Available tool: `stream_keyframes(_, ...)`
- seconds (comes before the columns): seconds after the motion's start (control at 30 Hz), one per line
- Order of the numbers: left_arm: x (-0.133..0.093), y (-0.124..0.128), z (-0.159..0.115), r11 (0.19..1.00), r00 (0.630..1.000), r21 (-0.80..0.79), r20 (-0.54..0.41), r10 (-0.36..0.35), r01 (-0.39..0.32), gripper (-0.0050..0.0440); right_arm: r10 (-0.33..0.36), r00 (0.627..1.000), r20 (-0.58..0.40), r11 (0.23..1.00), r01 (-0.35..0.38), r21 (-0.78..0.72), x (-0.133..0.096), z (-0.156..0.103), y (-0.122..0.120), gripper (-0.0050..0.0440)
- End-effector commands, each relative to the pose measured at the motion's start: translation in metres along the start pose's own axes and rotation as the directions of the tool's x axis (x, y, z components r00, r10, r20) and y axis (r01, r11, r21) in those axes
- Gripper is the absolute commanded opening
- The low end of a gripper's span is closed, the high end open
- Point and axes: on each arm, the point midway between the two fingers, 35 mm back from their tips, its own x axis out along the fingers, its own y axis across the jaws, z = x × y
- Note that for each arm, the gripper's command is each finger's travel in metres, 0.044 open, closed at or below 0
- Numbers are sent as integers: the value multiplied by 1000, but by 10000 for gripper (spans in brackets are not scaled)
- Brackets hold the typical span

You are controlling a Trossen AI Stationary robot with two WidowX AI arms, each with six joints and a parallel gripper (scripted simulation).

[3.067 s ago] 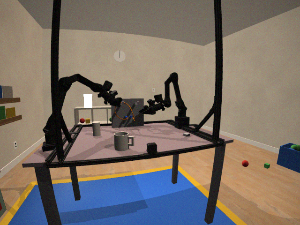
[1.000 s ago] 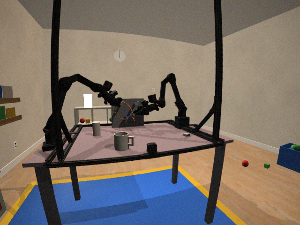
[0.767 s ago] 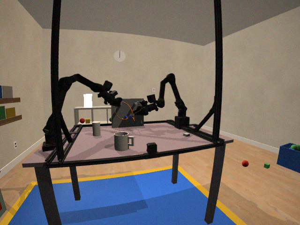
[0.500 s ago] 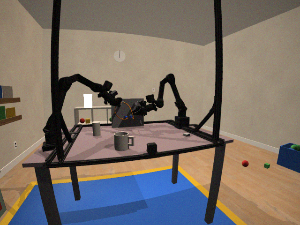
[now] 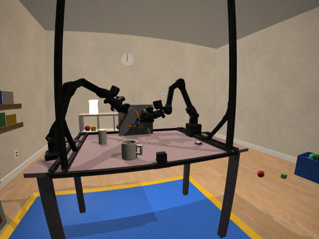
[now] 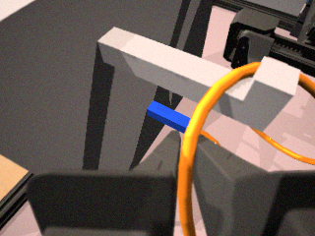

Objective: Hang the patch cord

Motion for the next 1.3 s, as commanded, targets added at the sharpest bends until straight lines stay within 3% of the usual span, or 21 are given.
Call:
stream_keyframes(0.0,-7,0,10,1000,1000,3,27,2,-2,25,2,1000,15,1000,-2,0,7,7,1,440)
stream_keyframes(1.27,-7,0,10,1000,1000,3,27,2,-2,25,6,1000,31,1000,-6,-5,27,18,2,440)
